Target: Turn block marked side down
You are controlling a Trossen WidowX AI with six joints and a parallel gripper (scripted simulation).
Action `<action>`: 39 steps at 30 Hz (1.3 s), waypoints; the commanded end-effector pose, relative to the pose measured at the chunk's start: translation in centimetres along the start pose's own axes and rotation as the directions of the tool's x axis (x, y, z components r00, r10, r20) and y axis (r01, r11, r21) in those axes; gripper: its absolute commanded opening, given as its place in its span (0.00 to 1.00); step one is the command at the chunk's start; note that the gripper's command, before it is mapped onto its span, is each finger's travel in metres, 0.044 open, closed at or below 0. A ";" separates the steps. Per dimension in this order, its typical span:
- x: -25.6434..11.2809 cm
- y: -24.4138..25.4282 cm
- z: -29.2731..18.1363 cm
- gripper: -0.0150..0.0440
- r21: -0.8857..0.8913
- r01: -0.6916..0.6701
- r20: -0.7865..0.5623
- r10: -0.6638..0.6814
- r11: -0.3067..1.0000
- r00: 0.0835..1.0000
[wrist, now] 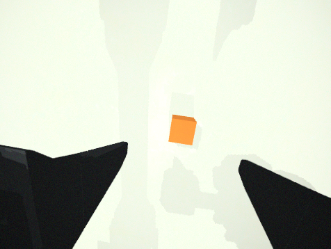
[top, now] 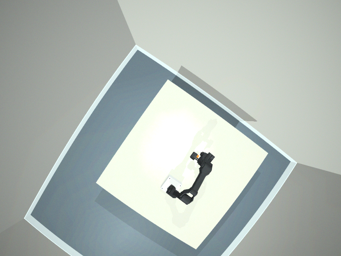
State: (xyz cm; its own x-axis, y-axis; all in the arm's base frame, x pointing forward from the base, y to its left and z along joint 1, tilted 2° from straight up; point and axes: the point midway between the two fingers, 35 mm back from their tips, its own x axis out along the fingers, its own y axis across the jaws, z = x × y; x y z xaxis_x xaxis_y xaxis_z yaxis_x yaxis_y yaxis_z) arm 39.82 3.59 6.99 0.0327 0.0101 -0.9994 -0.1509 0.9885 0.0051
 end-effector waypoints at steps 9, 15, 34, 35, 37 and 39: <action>3.5 -0.3 -0.1 1.00 0.005 0.006 -0.033 -0.006 1.000 0.999; 4.8 -0.2 -0.1 1.00 0.005 0.006 -0.033 -0.006 1.000 0.999; 6.7 -0.2 -0.2 1.00 0.005 0.006 -0.033 -0.006 1.000 0.999; 6.9 -0.2 -0.2 1.00 0.005 0.006 -0.033 -0.006 1.000 0.999; 7.2 -0.2 -0.2 1.00 0.005 0.006 -0.033 -0.006 1.000 0.999; 7.5 -0.2 -0.2 1.00 0.005 0.006 -0.033 -0.006 1.000 0.999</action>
State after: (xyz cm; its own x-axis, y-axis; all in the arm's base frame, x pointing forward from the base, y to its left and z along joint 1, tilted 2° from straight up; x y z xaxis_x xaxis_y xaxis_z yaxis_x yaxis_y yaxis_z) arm 40.31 3.49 0.64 0.0186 0.0054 -0.9998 -0.1481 0.9890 0.0026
